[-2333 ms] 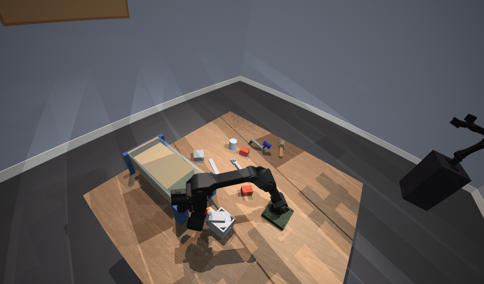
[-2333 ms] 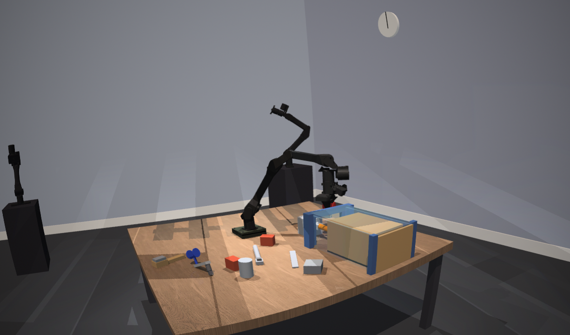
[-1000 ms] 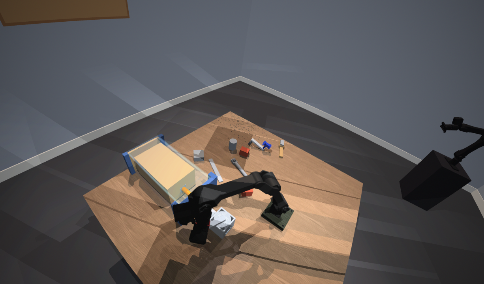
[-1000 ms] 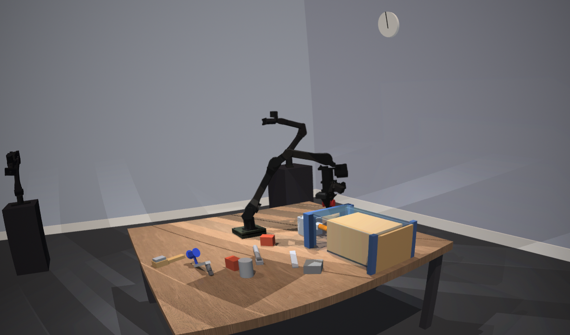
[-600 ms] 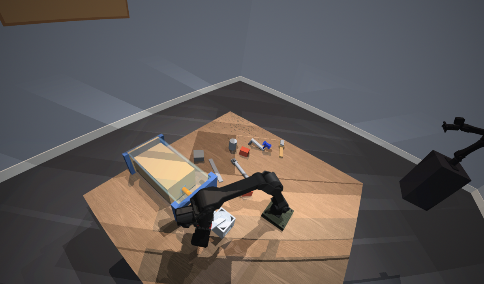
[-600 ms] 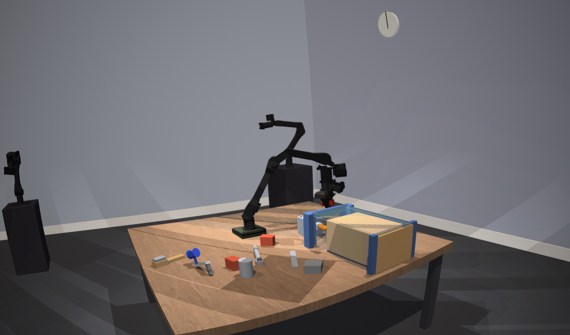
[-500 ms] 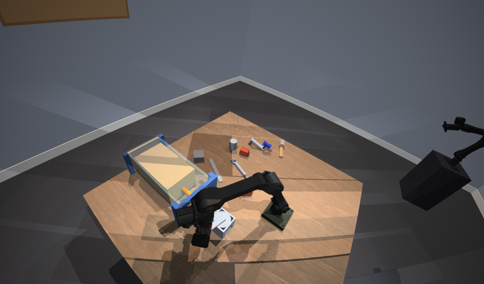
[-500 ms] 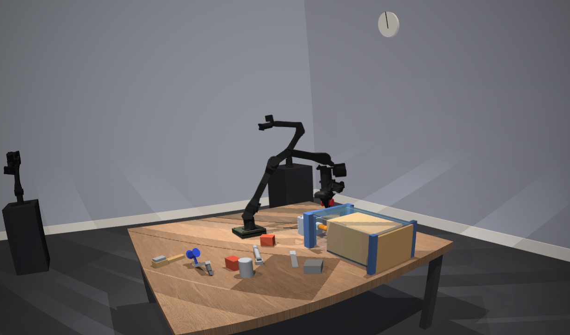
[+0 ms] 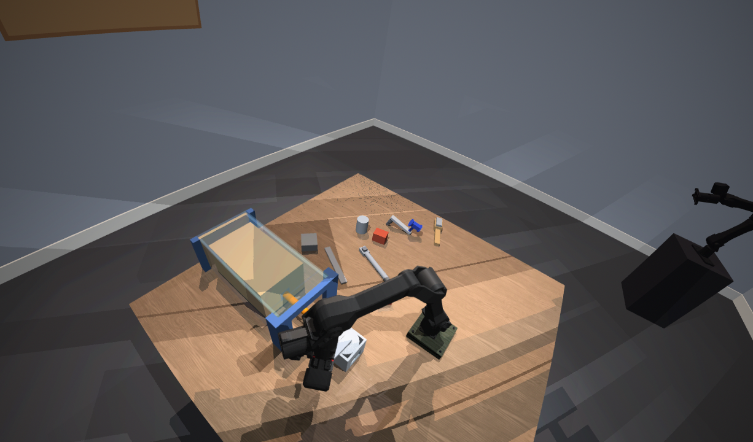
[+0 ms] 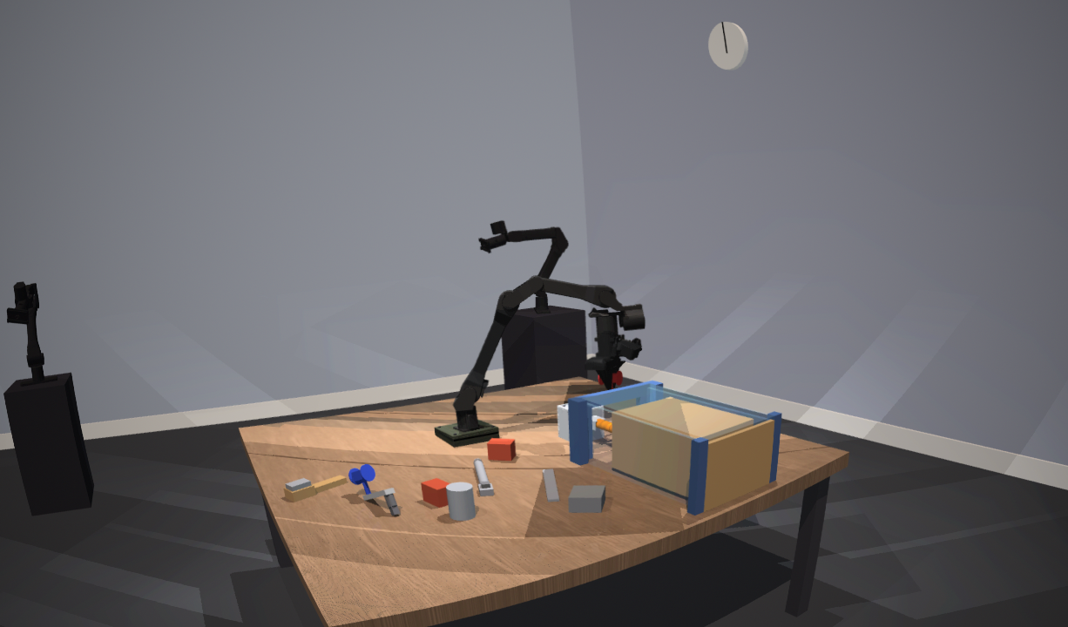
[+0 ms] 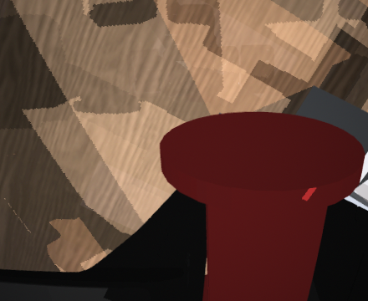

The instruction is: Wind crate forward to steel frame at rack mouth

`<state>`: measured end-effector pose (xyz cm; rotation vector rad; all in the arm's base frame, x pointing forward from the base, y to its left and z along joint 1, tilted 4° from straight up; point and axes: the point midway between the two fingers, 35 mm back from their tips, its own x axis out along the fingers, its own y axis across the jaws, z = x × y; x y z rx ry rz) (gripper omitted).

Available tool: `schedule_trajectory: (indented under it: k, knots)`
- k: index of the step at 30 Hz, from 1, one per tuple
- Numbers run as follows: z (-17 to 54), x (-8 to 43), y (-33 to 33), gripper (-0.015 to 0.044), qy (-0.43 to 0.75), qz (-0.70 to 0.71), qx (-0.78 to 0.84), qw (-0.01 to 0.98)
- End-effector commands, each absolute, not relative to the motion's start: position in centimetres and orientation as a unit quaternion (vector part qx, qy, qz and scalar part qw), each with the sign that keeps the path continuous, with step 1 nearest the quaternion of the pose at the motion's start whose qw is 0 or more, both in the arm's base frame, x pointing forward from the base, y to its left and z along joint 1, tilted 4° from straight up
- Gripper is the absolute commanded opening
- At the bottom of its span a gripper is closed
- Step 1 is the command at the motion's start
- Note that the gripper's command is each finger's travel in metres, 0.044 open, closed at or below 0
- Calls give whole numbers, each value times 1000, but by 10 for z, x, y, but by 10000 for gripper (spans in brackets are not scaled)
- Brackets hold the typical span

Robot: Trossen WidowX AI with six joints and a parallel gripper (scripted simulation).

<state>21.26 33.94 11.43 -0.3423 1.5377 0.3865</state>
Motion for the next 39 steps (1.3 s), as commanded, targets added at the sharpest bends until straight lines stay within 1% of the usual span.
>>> schedule_trajectory:
  k: [1,39]
  knots:
    - [112,188,339,0,702,178,-163,671]
    - [113,144,319,0,703,178,-163,669]
